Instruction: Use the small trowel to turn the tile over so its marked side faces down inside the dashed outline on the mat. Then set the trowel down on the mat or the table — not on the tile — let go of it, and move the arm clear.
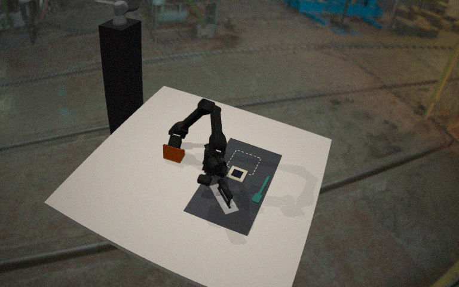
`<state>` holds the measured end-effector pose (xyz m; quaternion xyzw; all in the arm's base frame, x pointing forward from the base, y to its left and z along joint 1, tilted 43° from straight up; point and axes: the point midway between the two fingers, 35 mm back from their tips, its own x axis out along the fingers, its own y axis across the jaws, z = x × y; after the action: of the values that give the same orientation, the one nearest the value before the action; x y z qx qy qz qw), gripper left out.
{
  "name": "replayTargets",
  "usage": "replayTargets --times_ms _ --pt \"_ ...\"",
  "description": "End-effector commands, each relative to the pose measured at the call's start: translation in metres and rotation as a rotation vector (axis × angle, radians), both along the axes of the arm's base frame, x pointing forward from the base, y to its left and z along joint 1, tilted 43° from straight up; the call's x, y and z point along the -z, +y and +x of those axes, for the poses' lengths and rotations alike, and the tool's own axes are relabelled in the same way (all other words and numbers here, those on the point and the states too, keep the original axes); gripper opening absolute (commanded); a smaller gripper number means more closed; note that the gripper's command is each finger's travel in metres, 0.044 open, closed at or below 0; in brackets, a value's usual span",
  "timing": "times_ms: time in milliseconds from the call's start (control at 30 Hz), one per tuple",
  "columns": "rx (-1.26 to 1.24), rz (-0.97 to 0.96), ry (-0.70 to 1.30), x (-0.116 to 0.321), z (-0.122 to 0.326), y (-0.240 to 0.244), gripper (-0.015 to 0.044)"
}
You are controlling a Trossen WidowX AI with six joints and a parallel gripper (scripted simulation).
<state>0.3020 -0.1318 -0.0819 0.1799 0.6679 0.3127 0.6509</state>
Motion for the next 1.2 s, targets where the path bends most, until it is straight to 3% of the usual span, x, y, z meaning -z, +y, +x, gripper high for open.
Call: replayTargets --times_ms 0,1167 --pt "-0.086 0.012 -0.074 -0.001 0.006 0.001 0.027" --pt "-1.002 0.123 -0.859 -0.009 0.058 0.003 0.027"
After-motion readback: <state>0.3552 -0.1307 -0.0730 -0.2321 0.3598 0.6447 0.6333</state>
